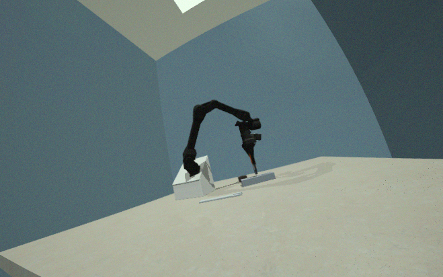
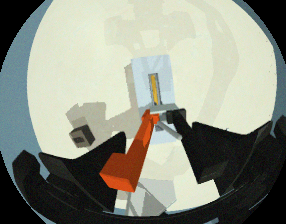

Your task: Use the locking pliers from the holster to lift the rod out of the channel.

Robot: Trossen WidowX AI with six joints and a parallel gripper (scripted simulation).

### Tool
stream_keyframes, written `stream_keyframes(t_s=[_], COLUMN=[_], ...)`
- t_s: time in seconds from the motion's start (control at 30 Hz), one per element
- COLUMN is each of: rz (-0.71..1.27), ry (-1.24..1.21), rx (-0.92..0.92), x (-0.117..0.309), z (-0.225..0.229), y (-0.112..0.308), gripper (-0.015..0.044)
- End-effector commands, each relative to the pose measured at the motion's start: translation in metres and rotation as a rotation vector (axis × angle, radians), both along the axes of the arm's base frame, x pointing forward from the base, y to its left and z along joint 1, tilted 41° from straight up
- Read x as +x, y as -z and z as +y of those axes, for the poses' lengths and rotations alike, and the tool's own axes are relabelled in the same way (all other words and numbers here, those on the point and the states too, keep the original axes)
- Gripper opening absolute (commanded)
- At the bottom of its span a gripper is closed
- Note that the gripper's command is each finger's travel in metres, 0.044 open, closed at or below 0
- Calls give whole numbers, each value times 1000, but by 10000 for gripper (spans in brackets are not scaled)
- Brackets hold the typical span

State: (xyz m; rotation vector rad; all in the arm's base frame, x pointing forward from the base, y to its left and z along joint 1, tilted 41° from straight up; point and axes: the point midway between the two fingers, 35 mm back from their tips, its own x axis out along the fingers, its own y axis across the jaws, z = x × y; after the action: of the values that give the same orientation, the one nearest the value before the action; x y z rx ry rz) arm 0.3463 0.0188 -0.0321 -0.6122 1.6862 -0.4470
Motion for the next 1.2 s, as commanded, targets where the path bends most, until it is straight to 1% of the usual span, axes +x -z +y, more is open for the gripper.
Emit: stream_keyframes(t_s=[0.0, 0.47, 1.17], rz=[-3, -3, -3], ry=[-2, -2, -2], rx=[-2, -2, -3], x=[0, -1, -3], z=[2, 2, -12], y=[0, 2, 18], gripper=[322, 322, 322])
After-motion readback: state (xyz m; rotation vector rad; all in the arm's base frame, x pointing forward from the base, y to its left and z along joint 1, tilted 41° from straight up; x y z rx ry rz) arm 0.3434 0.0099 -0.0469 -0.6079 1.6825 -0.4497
